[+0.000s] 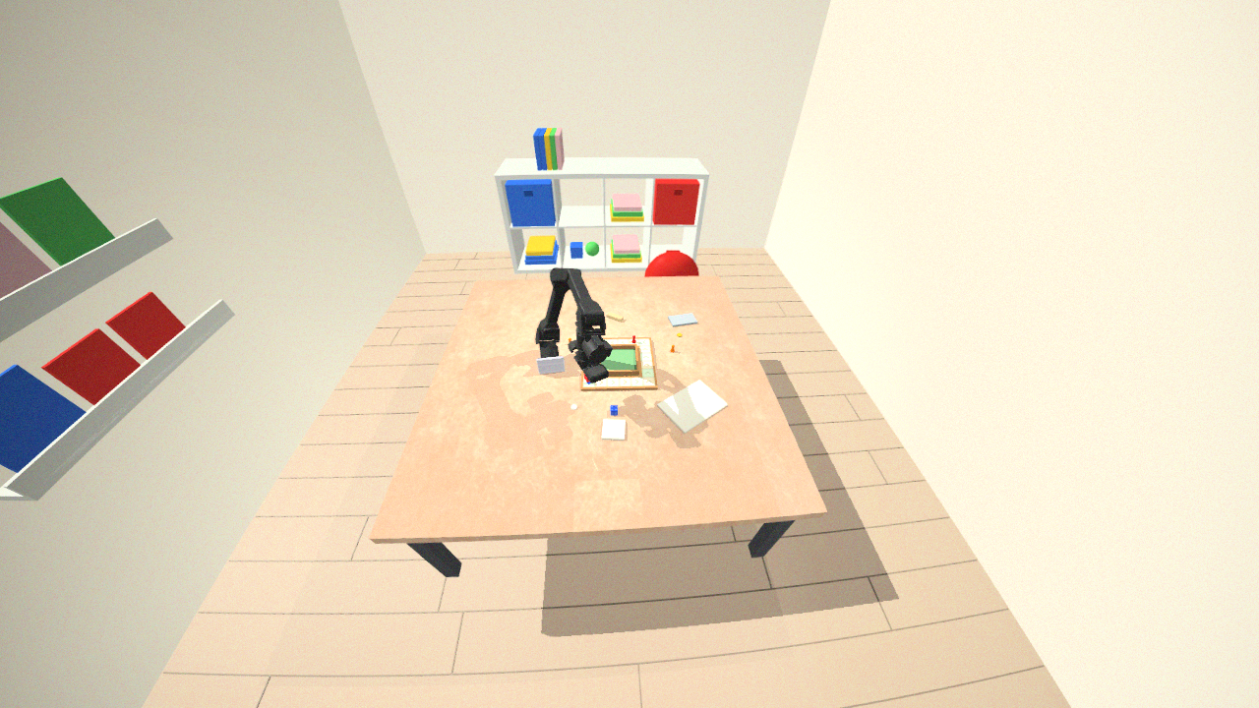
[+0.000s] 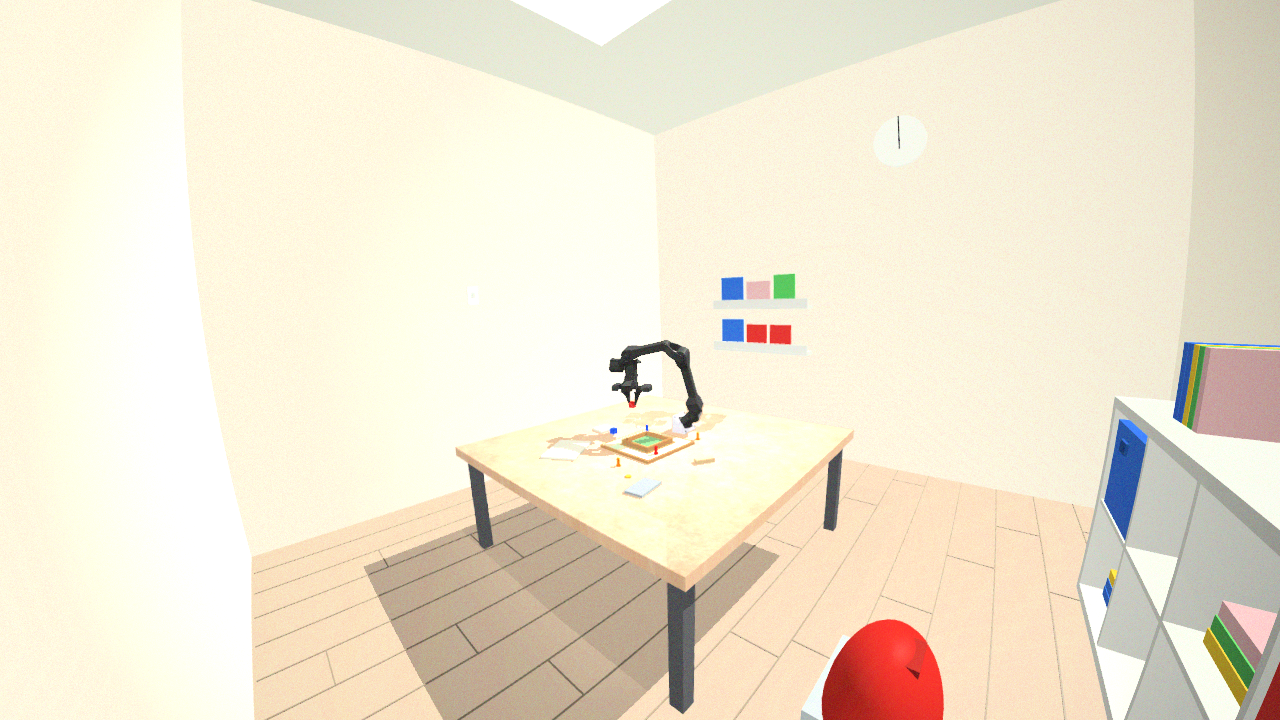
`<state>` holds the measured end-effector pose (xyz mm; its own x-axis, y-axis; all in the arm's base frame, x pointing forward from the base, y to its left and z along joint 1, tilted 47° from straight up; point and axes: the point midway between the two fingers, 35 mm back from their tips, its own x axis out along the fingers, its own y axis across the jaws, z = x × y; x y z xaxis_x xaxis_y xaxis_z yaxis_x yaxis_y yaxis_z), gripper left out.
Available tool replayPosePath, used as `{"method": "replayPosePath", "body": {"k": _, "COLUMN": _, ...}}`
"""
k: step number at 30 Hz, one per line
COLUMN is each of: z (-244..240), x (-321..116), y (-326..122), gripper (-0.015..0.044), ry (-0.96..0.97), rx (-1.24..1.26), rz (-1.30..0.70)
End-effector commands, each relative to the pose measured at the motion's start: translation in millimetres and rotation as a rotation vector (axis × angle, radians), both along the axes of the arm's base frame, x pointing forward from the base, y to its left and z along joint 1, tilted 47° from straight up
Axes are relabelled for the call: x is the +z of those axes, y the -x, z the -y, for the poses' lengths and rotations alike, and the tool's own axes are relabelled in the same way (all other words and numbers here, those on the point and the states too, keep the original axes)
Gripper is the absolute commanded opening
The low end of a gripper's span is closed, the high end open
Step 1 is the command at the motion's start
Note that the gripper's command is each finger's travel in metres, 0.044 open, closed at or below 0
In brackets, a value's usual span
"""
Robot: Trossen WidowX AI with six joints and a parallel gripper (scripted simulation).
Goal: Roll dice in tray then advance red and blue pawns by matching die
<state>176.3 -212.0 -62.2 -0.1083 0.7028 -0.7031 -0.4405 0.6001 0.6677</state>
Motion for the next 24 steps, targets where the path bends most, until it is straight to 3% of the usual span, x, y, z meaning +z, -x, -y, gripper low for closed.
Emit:
{"method": "replayPosePath", "body": {"k": 1, "z": -5, "x": 6, "y": -9, "gripper": 0.0, "ry": 0.015, "rx": -0.058, "rz": -0.053}}
{"method": "replayPosePath", "body": {"k": 24, "z": -51, "x": 38, "y": -55, "gripper": 0.0, "ry": 0.097, "rx": -0.521, "rz": -0.498}}
